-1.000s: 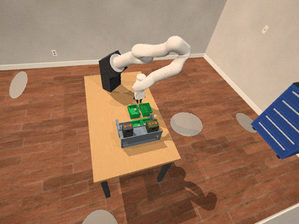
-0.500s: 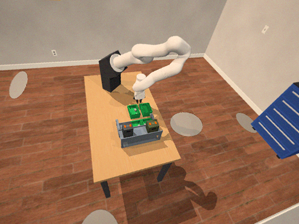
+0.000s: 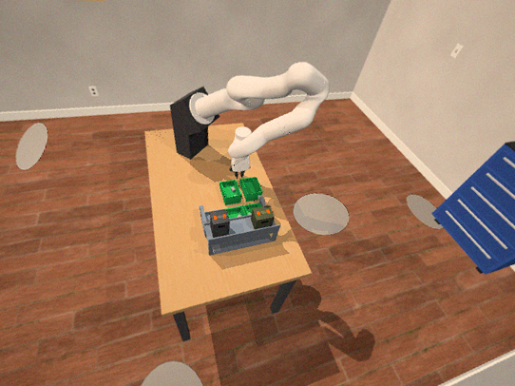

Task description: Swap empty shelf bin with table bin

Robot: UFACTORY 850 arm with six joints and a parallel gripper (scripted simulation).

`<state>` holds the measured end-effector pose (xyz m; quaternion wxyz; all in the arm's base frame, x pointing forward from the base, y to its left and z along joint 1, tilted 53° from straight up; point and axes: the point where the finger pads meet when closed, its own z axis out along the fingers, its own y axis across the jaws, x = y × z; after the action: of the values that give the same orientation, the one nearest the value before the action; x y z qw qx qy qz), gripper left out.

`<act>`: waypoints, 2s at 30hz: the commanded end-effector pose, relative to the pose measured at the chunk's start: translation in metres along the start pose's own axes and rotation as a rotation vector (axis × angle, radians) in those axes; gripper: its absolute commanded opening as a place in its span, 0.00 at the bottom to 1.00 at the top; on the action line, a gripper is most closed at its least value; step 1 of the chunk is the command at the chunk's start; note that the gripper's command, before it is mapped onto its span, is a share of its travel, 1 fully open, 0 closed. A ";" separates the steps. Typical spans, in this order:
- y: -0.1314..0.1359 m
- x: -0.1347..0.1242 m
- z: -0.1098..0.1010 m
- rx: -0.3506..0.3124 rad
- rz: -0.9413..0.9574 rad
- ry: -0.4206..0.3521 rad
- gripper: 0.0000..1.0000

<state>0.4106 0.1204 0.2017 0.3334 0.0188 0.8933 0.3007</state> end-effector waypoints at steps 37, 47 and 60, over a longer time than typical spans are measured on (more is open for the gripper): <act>0.000 0.000 0.041 0.000 -0.001 0.000 0.26; -0.001 -0.001 0.058 0.000 -0.001 0.000 0.26; -0.001 -0.001 0.068 0.000 -0.001 0.000 0.26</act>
<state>0.4521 0.1552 0.1613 0.3335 0.0186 0.8934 0.3005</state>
